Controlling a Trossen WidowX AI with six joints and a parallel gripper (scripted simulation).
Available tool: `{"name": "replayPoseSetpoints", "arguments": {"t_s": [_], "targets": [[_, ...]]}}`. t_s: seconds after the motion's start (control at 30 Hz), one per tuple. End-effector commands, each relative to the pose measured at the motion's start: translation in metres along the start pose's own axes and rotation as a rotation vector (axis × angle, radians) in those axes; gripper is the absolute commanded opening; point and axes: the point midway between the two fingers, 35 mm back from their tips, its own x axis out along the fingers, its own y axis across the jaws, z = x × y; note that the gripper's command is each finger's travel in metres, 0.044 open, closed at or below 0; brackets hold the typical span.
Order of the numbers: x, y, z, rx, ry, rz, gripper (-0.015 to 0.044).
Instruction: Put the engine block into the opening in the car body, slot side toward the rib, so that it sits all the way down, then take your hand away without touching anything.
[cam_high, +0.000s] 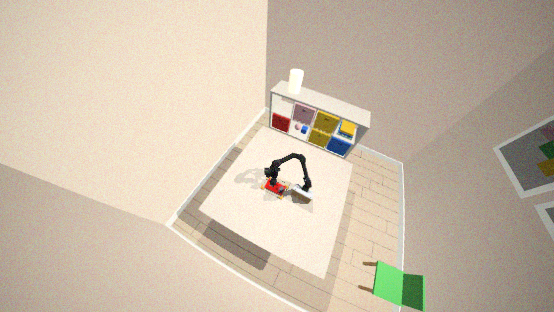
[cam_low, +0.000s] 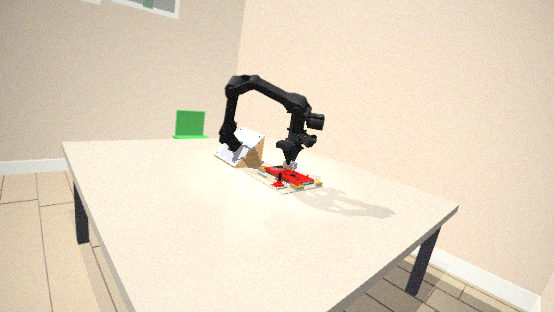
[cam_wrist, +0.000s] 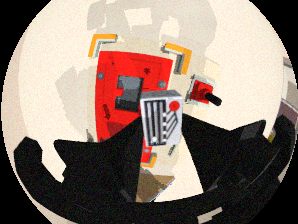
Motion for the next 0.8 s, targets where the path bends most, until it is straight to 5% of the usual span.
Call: {"name": "replayPoseSetpoints", "arguments": {"t_s": [0.0,0.4,0.6,0.77], "targets": [[0.003,0.011,0.005,0.071,-0.004,0.004,0.0],[0.018,0.039,0.013,0.259,0.001,0.001,0.0],[0.017,0.039,0.013,0.299,0.001,0.001,0.0157],[0.018,0.04,0.013,0.293,0.001,0.001,0.016]]}}
